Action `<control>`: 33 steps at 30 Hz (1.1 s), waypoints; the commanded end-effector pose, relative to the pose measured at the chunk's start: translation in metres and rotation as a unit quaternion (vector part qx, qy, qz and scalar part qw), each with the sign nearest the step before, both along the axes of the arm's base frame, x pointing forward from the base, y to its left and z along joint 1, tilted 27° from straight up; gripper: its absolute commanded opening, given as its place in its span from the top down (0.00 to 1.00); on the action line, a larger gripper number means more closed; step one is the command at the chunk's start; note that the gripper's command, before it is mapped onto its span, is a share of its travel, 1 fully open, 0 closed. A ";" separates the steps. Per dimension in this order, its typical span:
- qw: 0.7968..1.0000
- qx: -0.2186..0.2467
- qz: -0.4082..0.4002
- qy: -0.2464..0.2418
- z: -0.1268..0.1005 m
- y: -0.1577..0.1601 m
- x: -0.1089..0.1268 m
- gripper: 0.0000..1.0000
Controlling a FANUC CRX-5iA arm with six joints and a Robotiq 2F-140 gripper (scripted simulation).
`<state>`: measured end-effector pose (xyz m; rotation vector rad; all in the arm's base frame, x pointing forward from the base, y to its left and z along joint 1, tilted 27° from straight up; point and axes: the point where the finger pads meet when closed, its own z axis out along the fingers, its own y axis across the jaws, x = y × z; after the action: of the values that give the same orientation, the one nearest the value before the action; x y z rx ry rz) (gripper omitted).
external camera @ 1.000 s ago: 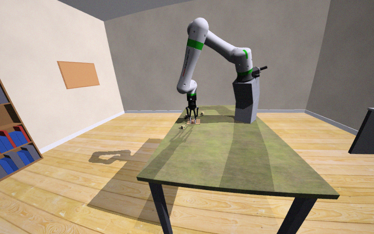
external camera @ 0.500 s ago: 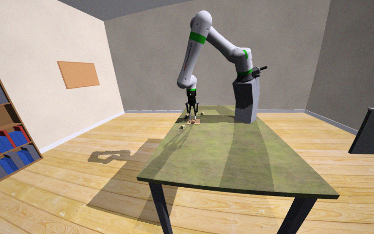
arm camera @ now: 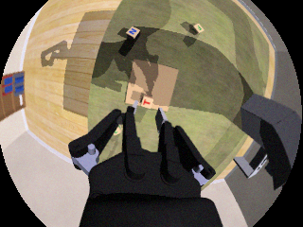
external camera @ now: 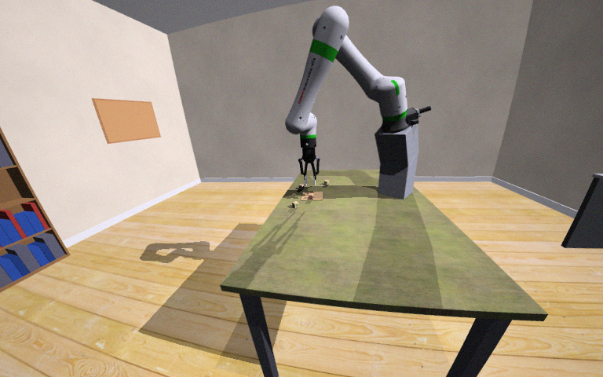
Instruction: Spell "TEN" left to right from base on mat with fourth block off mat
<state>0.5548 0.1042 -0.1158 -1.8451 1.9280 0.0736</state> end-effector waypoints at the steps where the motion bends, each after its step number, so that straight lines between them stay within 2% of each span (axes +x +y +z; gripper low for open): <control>1: 1.000 0.000 0.000 0.000 0.001 0.000 0.000 0.00; 21: 1.000 0.001 -0.002 0.001 0.001 0.000 0.000 0.00; 31: 0.991 0.039 -0.117 0.048 0.018 0.031 0.025 0.00; 33: 0.991 0.039 -0.117 0.048 0.018 0.031 0.025 0.00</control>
<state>0.5734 0.1280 -0.1018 -1.6382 2.0870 0.1539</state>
